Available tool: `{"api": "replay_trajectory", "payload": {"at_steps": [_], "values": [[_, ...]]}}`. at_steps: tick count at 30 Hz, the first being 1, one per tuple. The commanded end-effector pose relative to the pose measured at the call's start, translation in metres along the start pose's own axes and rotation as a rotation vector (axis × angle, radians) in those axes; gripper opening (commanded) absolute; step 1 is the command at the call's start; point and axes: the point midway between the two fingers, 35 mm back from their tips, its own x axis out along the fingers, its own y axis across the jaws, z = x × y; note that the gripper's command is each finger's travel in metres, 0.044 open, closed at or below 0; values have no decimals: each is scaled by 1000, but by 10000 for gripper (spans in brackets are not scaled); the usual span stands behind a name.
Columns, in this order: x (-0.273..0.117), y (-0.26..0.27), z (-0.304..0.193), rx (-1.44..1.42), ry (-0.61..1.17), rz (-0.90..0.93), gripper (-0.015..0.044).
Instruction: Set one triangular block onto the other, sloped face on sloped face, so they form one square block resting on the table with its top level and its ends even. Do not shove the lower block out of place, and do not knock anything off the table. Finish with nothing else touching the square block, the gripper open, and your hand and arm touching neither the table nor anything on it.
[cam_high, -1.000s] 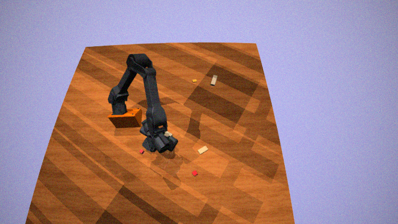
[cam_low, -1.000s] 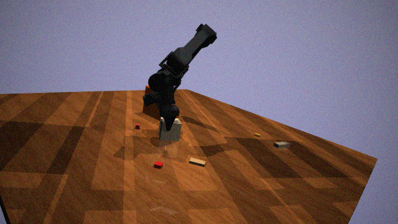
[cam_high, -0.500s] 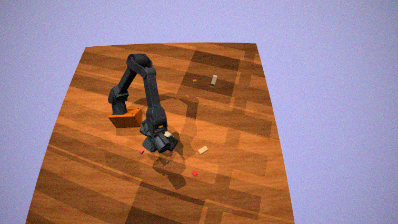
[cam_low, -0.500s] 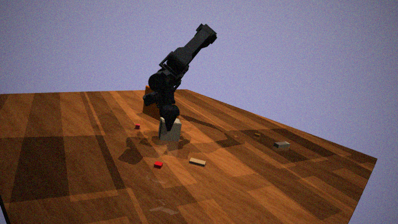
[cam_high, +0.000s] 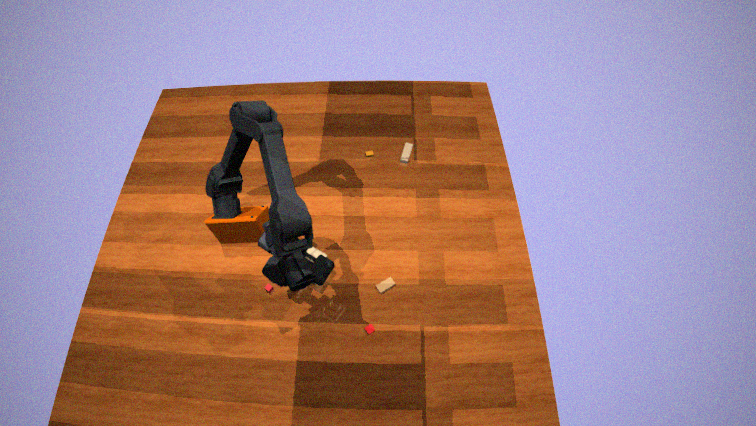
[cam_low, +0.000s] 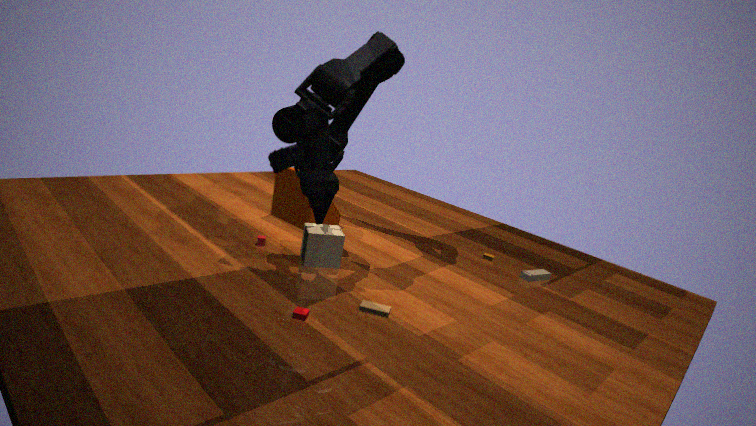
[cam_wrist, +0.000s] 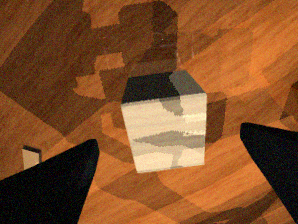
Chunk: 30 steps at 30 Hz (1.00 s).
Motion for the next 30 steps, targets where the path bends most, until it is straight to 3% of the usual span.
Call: {"api": "replay_trajectory", "payload": {"at_steps": [1,30], "values": [[-52,-3,-1,-15,-8,25,440],[-52,0,1,-6,-4,45,440]]}}
